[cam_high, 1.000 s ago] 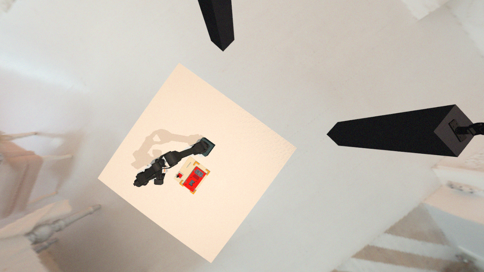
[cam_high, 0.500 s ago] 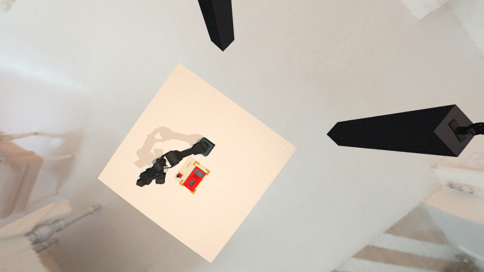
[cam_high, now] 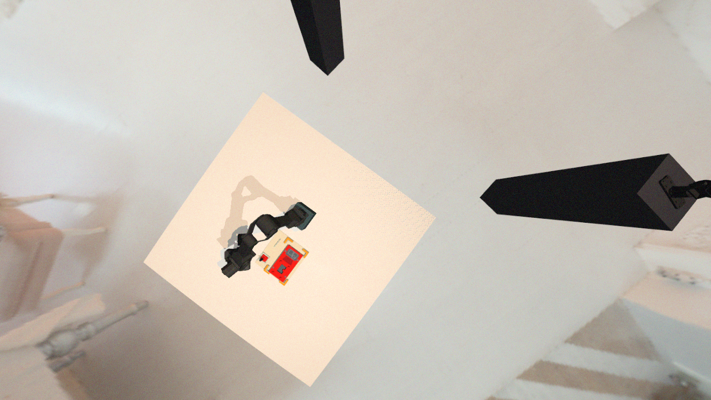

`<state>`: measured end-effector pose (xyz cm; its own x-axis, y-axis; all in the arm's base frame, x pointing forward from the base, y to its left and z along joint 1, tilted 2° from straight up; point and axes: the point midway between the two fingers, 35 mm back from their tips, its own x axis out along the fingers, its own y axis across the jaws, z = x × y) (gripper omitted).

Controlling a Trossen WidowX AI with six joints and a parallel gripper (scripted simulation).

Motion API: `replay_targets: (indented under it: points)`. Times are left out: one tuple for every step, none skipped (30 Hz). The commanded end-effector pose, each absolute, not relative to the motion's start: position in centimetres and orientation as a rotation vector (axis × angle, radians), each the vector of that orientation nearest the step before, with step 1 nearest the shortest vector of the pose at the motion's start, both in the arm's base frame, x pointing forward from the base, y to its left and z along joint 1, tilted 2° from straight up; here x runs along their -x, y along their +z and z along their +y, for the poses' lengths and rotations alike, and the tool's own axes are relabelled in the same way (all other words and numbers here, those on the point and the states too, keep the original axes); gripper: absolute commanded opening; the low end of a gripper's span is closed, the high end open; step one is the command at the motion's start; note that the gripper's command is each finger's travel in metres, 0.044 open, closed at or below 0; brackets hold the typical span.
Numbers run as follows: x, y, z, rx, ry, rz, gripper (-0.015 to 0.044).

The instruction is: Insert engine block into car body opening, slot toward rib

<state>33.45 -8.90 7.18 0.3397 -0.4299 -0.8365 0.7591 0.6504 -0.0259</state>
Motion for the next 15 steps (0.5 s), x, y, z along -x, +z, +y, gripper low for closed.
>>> replay_targets:
  points:
    - [-33.08, 7.21, -8.66, -0.369, -0.820, 0.831, 0.0000]
    - [-32.96, 7.19, -8.58, -0.358, -0.824, 0.801, 0.0000]
    - [-32.85, 7.19, -8.52, -0.351, -0.827, 0.778, 0.0000]
    - [-32.77, 7.18, -8.48, -0.347, -0.829, 0.764, 0.0000]
    - [-32.75, 7.18, -8.47, -0.345, -0.830, 0.760, 0.0000]
    - [-32.75, 7.18, -8.47, -0.345, -0.830, 0.760, 0.0000]
    - [-32.75, 7.18, -8.47, -0.345, -0.830, 0.760, 0.0000]
    - [-32.75, 7.18, -8.47, -0.345, -0.830, 0.760, 0.0000]
    - [-32.75, 7.18, -8.47, -0.345, -0.830, 0.760, 0.0000]
    - [-32.75, 7.18, -8.47, -0.345, -0.830, 0.760, 0.0000]
    - [-32.75, 7.18, -8.47, -0.345, -0.830, 0.760, 0.0000]
    - [-32.75, 7.15, -8.46, -0.343, -0.830, 0.755, 0.0000]
    - [-32.76, 7.06, -8.44, -0.339, -0.831, 0.747, 0.0000]
    - [-32.77, 6.89, -8.42, -0.332, -0.833, 0.734, 0.0000]
    - [-32.76, 6.70, -8.38, -0.324, -0.834, 0.718, 0.0000]
